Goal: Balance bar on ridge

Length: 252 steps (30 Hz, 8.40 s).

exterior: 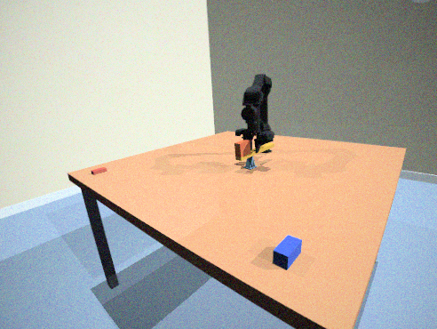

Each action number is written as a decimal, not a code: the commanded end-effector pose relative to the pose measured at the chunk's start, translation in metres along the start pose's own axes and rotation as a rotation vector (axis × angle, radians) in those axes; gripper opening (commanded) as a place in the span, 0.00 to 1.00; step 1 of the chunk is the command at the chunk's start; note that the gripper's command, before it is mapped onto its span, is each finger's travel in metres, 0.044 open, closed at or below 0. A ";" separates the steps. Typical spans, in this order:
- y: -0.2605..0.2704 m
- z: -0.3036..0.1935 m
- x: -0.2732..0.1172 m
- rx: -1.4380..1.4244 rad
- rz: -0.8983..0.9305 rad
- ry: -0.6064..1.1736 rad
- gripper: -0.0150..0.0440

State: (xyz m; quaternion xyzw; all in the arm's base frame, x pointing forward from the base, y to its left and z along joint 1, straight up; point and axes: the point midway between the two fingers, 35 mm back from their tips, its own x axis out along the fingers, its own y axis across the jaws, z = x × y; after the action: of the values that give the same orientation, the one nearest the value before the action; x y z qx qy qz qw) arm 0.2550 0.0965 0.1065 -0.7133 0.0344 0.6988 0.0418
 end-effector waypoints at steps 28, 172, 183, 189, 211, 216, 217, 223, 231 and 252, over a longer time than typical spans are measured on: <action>0.000 0.000 0.003 -0.004 0.001 0.000 0.25; 0.000 0.001 0.001 -0.004 0.001 0.000 0.25; 0.000 0.001 0.002 -0.002 0.001 0.001 0.25; 0.000 0.001 0.002 -0.002 0.001 0.001 0.25; 0.000 0.001 0.002 -0.002 0.001 0.001 0.48; 0.000 0.001 0.002 -0.002 0.001 0.001 0.54; 0.000 0.001 0.002 -0.002 0.001 0.001 0.54; 0.000 0.001 0.002 -0.002 0.001 0.001 0.54; 0.000 0.001 0.002 -0.002 0.001 0.001 0.54; 0.000 0.001 0.002 -0.002 0.001 0.001 0.55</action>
State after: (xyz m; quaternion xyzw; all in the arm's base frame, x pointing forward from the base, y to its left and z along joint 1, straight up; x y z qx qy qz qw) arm 0.2540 0.0963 0.1046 -0.7135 0.0342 0.6986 0.0409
